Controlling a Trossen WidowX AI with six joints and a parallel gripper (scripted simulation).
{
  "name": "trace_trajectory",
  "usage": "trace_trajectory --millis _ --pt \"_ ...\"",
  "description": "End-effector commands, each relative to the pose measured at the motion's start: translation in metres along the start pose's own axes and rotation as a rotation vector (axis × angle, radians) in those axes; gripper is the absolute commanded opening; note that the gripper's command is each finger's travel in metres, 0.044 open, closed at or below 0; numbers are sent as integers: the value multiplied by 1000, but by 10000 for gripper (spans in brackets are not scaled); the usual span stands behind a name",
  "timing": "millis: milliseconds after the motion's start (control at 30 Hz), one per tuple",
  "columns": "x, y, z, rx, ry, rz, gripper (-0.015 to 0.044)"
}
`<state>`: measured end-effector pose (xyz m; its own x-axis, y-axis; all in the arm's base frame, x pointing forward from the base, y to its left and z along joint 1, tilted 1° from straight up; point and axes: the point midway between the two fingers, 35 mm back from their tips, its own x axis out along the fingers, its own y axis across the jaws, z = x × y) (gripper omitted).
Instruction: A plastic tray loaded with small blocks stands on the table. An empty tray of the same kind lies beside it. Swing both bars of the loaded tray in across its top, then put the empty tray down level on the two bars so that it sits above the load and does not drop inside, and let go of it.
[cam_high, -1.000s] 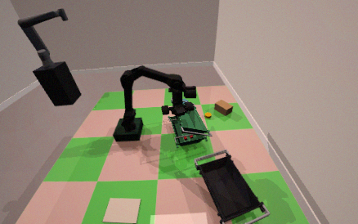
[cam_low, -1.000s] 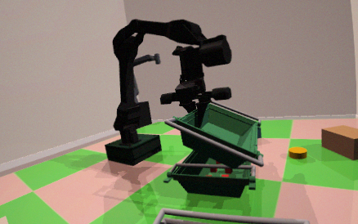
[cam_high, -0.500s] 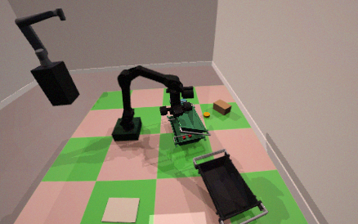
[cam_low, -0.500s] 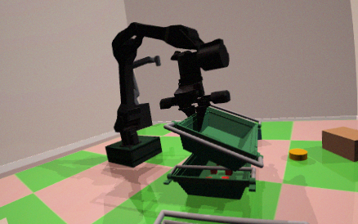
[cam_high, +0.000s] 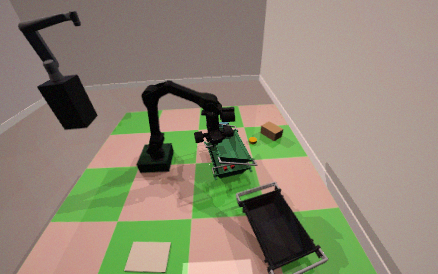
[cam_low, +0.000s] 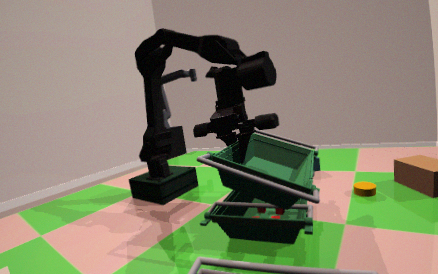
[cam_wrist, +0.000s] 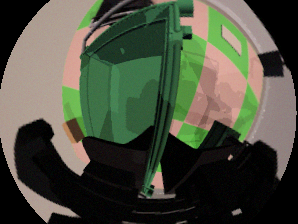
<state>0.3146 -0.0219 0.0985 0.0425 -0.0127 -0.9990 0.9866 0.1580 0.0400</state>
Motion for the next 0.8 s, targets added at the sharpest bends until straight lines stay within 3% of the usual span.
trace_trajectory --millis 0,767 --pt "6 -5 0 -5 0 -13 0" --pt "14 -9 0 -5 0 -13 0"
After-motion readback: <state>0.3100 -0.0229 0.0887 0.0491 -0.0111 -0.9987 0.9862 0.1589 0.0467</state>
